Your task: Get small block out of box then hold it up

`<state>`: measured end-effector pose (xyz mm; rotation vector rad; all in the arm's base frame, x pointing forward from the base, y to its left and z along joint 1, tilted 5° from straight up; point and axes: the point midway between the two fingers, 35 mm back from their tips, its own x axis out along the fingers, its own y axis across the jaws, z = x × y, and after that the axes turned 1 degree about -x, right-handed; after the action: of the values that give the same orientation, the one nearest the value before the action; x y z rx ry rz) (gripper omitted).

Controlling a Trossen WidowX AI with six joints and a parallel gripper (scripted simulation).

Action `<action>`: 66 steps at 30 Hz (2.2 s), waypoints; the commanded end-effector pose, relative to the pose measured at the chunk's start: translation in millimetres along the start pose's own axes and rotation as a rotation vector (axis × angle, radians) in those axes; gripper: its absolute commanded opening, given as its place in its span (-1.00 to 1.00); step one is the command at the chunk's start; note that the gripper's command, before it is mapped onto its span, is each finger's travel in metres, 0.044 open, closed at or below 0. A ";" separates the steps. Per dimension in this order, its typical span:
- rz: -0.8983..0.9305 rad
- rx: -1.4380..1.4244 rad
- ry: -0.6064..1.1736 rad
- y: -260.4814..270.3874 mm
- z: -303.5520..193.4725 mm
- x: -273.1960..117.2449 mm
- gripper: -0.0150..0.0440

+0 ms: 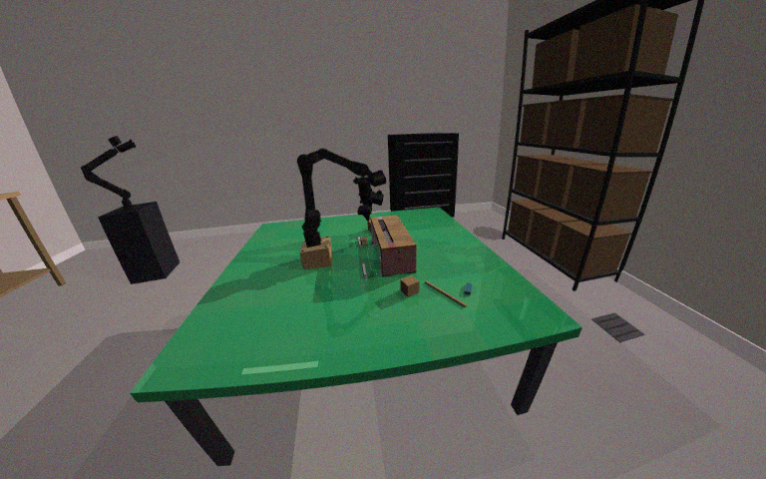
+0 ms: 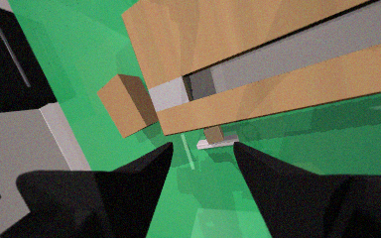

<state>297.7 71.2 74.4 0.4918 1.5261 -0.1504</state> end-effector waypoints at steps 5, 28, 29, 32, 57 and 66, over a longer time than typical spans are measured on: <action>-0.142 -1.216 -0.062 4.0 -16.1 0.3 0.47; -0.446 -2.757 0.088 11.2 -31.1 -5.2 0.47; -0.461 -2.822 0.104 11.5 -31.7 -5.5 0.47; -0.512 -3.016 0.160 12.4 -33.5 -6.5 0.47; -0.602 -3.389 0.306 13.1 -35.0 2.3 0.47; -0.602 -3.389 0.306 -6.3 -35.5 84.3 0.47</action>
<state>264.6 96.5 -2.9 2.5971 -0.1916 -1.8677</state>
